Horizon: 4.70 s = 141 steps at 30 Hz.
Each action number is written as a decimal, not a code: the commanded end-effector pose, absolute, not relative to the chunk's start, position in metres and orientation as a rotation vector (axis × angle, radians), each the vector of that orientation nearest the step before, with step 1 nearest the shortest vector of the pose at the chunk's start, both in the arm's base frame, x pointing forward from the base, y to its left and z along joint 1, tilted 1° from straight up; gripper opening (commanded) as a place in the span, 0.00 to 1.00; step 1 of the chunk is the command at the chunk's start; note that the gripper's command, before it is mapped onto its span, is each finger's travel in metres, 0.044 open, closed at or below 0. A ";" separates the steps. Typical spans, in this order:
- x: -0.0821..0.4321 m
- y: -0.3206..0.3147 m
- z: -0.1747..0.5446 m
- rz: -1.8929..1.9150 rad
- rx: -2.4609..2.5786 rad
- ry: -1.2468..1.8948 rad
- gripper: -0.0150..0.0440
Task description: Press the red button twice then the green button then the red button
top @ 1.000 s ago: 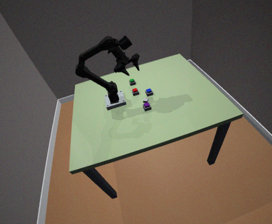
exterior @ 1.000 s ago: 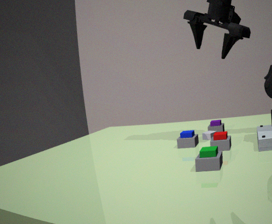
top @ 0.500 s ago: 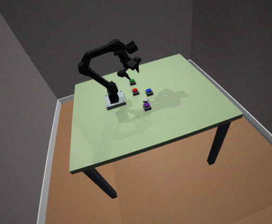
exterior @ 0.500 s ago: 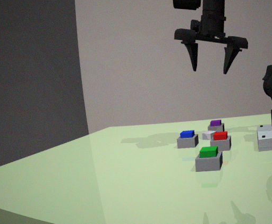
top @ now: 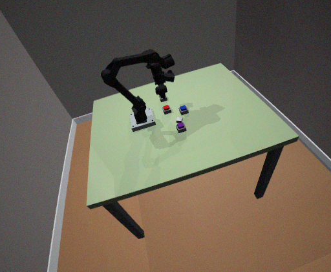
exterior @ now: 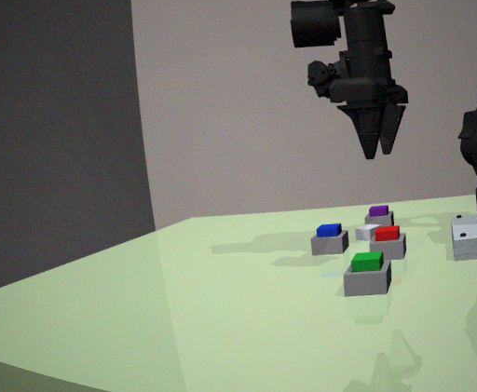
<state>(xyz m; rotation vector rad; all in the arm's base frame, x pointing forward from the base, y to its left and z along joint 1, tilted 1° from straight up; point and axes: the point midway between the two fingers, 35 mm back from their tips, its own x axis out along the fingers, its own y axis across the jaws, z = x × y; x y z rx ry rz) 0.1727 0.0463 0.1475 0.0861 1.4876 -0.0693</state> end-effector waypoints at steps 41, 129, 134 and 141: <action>0.173 0.054 0.064 0.060 -0.044 1.538 0.29; 0.173 0.054 0.041 0.060 -0.044 1.538 0.29; 0.173 0.054 0.073 0.060 -0.044 1.537 0.29; 0.174 0.054 0.093 0.060 -0.044 1.537 0.29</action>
